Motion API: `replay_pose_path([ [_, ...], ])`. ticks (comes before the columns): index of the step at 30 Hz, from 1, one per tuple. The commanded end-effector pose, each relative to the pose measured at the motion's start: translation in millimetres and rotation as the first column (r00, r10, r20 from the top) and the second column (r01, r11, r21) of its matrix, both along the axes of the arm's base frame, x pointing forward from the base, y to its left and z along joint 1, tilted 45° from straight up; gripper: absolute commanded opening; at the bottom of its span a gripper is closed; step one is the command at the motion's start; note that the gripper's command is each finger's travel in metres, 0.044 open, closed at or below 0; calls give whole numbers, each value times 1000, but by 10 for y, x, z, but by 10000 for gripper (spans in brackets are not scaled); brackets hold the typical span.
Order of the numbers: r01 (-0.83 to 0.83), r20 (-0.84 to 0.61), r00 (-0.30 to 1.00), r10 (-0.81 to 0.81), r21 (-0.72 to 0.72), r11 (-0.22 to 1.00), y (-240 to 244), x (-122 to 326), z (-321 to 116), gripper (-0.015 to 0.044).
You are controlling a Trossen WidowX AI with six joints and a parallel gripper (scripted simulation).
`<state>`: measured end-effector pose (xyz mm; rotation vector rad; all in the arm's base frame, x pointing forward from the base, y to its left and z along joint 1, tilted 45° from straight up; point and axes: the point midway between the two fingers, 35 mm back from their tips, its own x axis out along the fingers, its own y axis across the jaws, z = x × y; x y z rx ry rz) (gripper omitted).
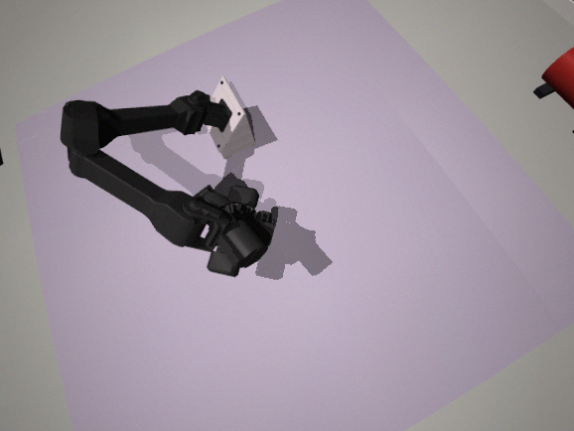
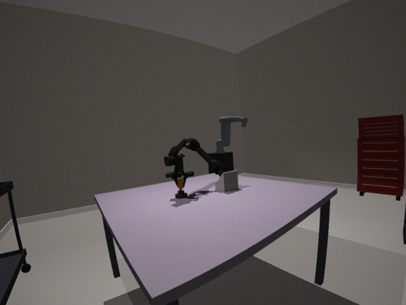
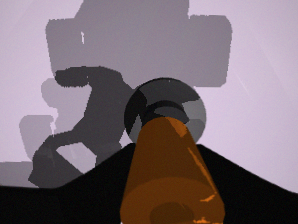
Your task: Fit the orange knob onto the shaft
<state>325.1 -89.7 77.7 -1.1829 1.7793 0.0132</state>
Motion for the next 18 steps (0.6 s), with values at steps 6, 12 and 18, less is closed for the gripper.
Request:
replay_pose_path([
  [6, -110, -101, 989, 111, 16, 994, -32, 48, 45, 0],
  [12, -110, -101, 989, 111, 16, 994, -39, 58, 53, 0],
  [18, -110, -101, 989, 111, 16, 994, -32, 61, 41, 0],
])
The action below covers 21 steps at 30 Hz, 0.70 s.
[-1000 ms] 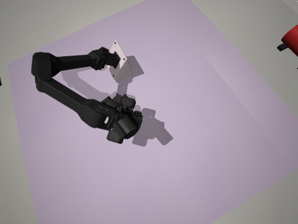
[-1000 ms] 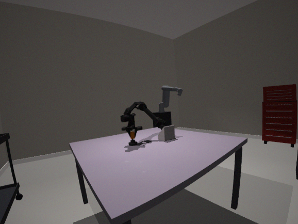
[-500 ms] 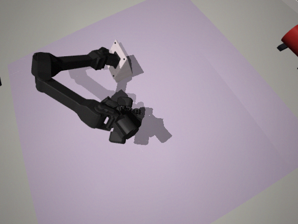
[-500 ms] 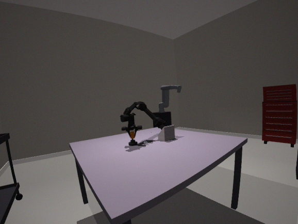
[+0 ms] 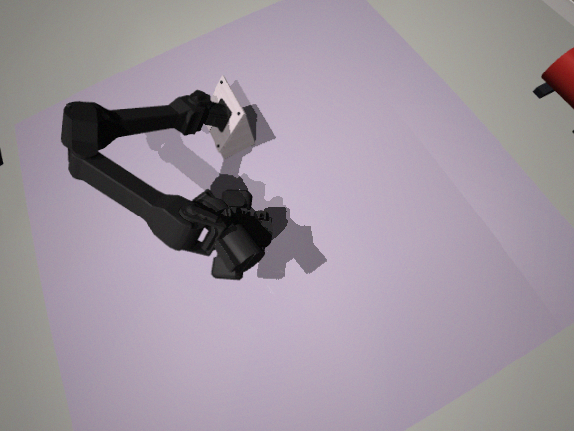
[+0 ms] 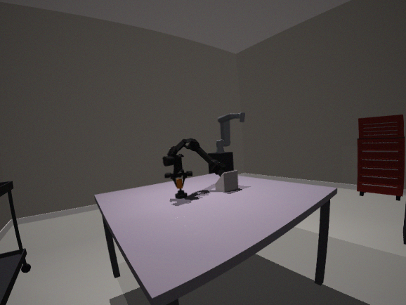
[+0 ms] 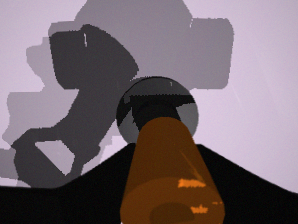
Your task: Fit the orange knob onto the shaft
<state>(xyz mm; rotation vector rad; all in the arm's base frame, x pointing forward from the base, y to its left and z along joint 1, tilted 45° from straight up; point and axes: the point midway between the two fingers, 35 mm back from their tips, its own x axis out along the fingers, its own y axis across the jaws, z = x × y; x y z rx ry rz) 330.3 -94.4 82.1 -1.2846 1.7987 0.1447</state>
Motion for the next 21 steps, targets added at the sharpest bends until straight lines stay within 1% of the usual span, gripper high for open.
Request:
replay_pose_path([
  [1, -7, -3, 1000, 7, -1, 1000, 16, 7, -7, 0],
  [21, -7, -4, 1000, 7, -1, 1000, 48, -28, -14, 0],
])
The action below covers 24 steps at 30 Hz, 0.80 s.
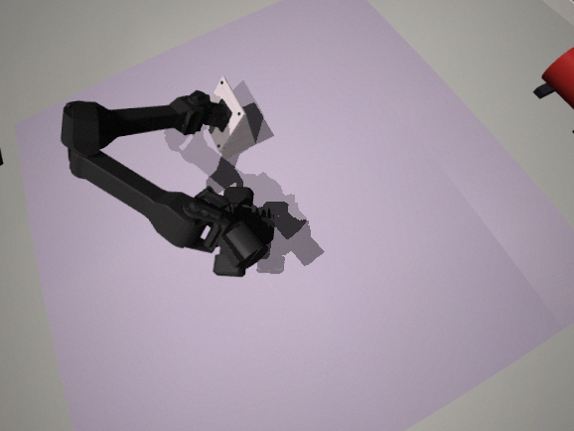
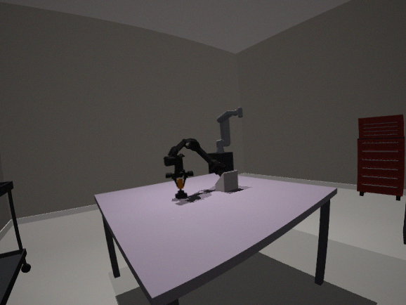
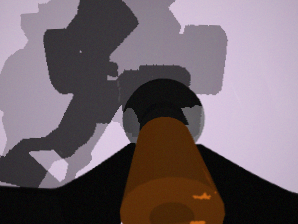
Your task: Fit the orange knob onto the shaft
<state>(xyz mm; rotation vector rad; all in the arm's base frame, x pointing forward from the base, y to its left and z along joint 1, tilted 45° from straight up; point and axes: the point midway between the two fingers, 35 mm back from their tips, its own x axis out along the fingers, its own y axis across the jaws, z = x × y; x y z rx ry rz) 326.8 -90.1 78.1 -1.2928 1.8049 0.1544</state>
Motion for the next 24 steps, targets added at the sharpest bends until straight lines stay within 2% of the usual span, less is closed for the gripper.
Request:
replay_pose_path([
  [1, -1, 8, 1000, 1, 1, 1000, 1, 9, 28, 0],
  [20, -1, 8, 1000, 1, 1, 1000, -4, 9, 33, 0],
  [24, -61, -52, 997, 62, 8, 998, 2, 7, 30, 0],
])
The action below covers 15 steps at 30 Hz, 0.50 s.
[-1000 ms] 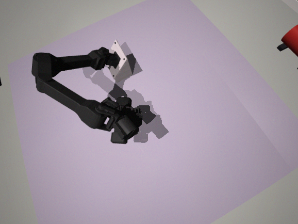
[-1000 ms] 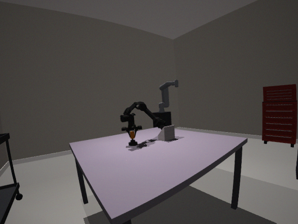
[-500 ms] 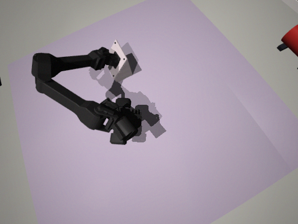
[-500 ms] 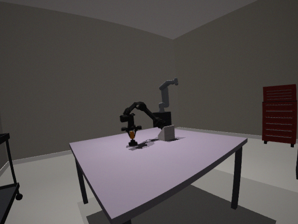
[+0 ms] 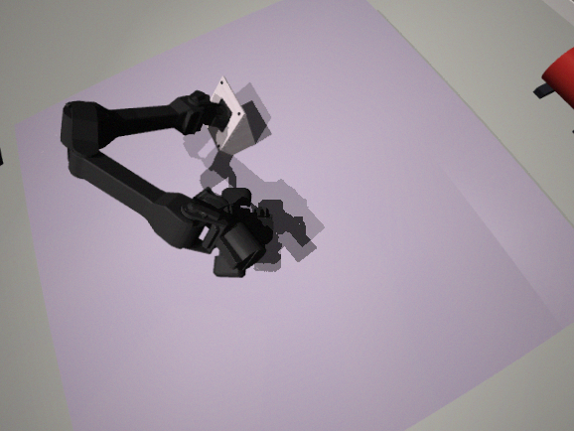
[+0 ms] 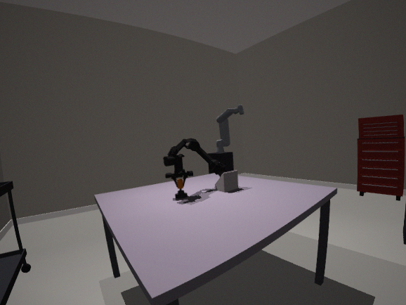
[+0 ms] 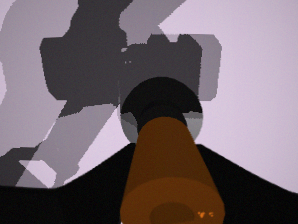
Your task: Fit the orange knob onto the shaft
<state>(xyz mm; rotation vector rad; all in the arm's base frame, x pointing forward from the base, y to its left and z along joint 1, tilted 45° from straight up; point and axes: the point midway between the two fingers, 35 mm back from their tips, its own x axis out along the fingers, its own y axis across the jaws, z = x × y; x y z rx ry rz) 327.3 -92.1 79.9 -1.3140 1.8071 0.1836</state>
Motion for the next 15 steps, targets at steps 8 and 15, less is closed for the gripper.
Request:
replay_pose_path([
  [8, -126, -118, 985, 127, 18, 992, 32, -2, -15, 0],
  [15, -126, -118, 985, 127, 18, 992, 12, 6, -13, 0],
])
